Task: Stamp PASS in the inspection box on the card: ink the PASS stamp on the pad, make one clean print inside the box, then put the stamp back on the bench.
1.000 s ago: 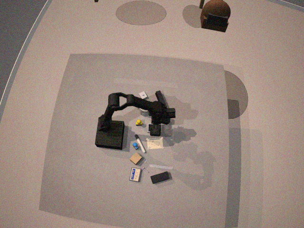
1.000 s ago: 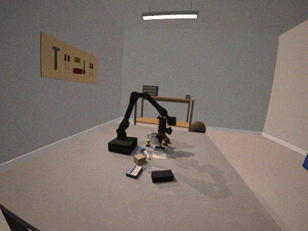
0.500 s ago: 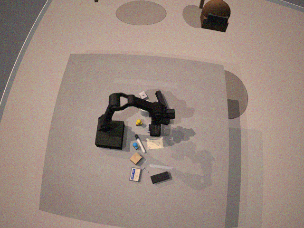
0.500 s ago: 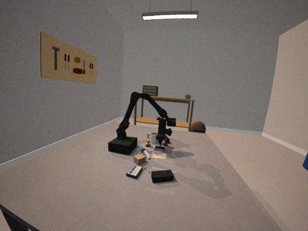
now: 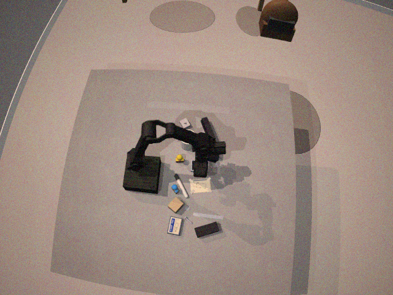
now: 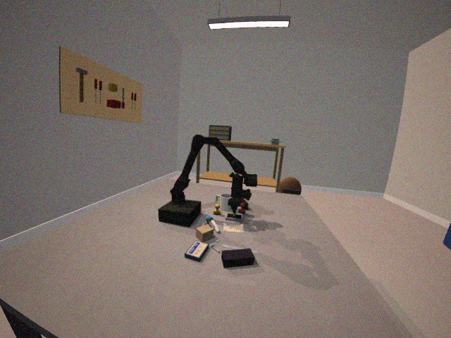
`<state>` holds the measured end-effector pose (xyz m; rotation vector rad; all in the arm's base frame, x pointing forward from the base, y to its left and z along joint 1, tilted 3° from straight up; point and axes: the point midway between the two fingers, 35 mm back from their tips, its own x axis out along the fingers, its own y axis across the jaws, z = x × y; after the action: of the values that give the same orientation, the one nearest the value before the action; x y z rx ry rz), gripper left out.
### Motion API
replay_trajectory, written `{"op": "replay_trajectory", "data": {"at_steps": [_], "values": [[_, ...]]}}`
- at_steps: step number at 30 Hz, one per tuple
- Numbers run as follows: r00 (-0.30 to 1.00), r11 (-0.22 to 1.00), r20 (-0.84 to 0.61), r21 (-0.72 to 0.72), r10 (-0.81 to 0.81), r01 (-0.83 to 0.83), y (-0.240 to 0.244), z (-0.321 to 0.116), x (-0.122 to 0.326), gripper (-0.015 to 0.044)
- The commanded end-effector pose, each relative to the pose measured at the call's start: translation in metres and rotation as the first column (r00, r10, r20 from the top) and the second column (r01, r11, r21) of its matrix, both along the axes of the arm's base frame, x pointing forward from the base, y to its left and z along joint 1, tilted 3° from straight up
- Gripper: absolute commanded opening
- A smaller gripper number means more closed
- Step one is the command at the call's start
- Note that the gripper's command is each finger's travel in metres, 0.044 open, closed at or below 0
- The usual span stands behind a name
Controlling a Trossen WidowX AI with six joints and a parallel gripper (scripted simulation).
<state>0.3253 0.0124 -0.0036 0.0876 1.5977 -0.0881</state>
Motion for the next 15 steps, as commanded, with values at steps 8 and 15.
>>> {"op": "replay_trajectory", "data": {"at_steps": [8,15], "values": [[1.000,1.000,0.001,0.007,0.000,0.000,0.0008,-0.0029,-0.0001,0.0000],[1.000,1.000,0.001,0.007,0.000,0.000,0.0009,-0.0041,-0.0001,0.0000]]}}
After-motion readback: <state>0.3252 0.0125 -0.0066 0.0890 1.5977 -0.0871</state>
